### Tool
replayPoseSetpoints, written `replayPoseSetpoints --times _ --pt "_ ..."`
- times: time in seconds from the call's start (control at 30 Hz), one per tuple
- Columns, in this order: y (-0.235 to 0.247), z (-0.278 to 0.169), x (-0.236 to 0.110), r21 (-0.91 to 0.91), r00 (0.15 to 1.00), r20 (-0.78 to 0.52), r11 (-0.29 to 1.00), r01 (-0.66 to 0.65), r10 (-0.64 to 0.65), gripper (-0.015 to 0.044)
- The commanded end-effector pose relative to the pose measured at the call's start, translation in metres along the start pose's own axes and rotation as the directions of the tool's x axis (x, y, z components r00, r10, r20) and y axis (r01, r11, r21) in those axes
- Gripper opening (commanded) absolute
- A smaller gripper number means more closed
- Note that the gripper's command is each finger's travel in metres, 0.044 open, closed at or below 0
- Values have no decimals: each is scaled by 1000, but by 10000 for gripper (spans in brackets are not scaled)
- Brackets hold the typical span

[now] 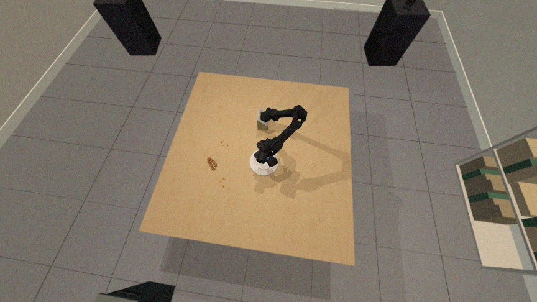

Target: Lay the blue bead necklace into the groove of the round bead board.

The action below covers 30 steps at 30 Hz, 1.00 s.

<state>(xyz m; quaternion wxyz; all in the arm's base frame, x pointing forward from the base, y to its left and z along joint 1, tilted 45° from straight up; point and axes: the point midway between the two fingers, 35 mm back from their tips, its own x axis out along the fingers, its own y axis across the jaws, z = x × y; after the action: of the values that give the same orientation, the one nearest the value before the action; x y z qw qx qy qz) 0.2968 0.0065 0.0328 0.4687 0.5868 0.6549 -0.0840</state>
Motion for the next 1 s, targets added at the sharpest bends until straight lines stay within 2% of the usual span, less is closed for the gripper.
replayPoseSetpoints --times 0.0,0.2,0.37,0.97 --pt "1 2 -2 -41 1000 5 999 -1 1 310" --pt "1 2 13 -41 1000 5 999 -1 1 310" --pt "3 3 7 -44 1000 11 999 -6 6 310" --pt "1 2 34 -42 1000 5 999 -2 2 310"
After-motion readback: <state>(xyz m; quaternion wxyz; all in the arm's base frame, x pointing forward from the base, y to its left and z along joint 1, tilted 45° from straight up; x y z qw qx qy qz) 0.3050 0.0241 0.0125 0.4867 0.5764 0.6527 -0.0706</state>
